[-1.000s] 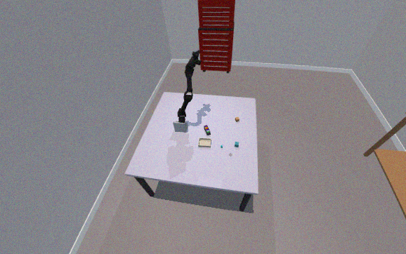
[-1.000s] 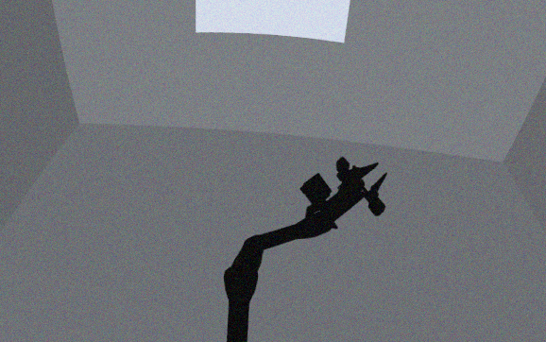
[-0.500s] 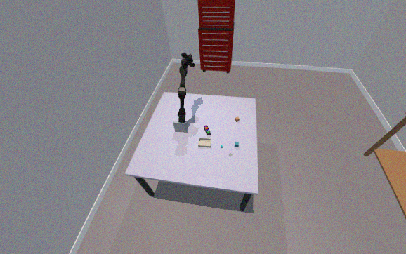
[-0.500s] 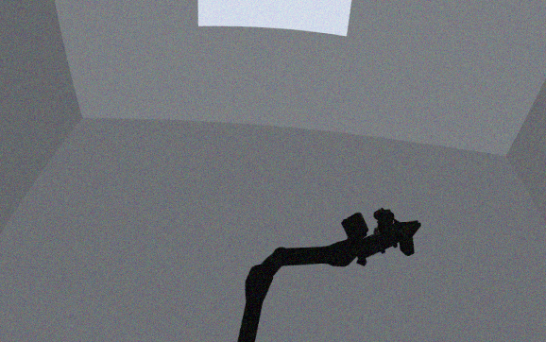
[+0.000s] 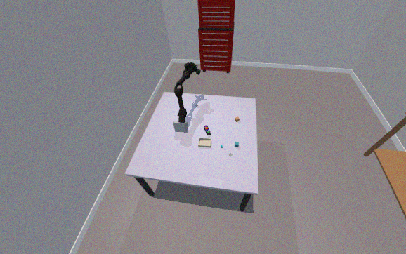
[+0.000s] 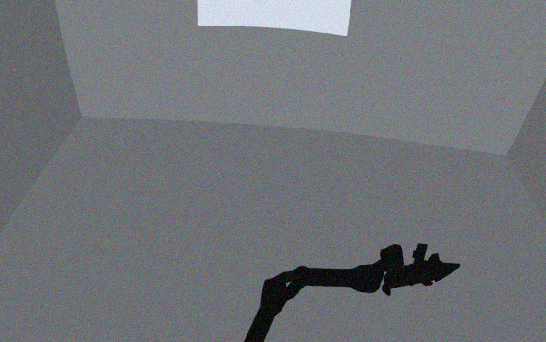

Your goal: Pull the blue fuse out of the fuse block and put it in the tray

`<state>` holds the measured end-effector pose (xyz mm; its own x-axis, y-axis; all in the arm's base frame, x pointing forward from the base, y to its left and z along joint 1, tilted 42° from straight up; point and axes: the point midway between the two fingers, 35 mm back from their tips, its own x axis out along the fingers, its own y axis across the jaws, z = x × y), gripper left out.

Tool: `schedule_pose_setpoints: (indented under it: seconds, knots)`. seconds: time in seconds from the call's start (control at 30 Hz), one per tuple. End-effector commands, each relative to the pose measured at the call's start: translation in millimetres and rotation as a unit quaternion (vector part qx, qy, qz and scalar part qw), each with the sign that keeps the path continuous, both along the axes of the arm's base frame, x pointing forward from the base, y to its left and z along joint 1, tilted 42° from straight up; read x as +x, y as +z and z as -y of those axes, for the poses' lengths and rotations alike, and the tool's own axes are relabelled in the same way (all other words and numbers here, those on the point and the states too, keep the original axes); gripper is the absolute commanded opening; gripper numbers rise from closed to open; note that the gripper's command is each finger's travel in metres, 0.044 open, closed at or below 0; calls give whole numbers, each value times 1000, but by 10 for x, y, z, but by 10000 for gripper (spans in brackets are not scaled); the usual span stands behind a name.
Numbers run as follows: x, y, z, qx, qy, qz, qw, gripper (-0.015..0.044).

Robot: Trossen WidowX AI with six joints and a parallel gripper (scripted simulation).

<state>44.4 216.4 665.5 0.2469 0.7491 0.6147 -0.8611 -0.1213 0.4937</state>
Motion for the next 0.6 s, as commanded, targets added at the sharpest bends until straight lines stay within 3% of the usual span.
schedule_pose_setpoints:
  seconds: [0.0, 0.2, 0.33, 0.57]
  knots:
    - [219, -232, -311, -57, -57, 37, 996, 60]
    - [623, -756, -816, -174, -116, 79, 975, 60]
    - [760, -929, -895, -184, -111, 49, 975, 60]
    - [1406, -1691, -1210, -321, -161, 71, 931, 60]
